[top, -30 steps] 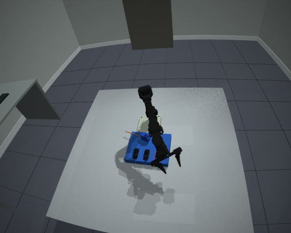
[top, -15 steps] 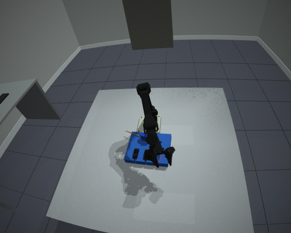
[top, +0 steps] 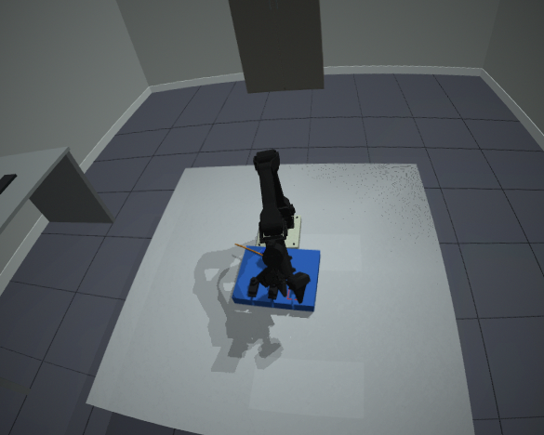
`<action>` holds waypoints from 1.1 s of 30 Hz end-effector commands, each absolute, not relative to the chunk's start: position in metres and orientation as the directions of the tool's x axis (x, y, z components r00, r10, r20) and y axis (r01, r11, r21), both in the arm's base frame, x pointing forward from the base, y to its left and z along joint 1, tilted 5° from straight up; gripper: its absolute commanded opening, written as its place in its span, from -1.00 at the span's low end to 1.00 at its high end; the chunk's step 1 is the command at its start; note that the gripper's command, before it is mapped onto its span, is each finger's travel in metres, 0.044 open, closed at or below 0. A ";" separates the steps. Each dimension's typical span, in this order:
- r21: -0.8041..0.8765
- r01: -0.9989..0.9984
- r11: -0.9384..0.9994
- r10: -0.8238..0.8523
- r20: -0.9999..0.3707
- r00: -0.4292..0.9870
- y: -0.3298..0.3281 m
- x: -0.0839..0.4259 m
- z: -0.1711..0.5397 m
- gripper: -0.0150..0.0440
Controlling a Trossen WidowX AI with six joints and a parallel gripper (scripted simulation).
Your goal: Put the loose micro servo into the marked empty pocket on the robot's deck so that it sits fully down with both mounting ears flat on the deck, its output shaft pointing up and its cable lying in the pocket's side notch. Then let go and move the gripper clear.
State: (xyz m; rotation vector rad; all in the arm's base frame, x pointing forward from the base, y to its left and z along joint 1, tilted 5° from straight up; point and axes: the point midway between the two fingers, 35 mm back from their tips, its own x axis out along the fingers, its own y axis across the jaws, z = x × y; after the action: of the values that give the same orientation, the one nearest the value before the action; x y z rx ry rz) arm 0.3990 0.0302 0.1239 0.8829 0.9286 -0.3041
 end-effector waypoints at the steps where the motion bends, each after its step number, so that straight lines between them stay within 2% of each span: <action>1: 0.515 0.665 0.541 0.097 -0.823 0.559 0.019 0.385 0.128 1.00; 18: 0.347 0.931 0.116 -0.014 -0.936 0.351 -0.021 0.314 0.129 1.00; 33: 0.150 0.945 -0.290 -0.076 -0.988 0.134 -0.048 0.240 0.136 1.00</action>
State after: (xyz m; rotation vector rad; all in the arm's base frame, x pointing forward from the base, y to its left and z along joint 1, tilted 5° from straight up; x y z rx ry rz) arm 0.2557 -0.0436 0.1330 1.4073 0.9346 -1.2448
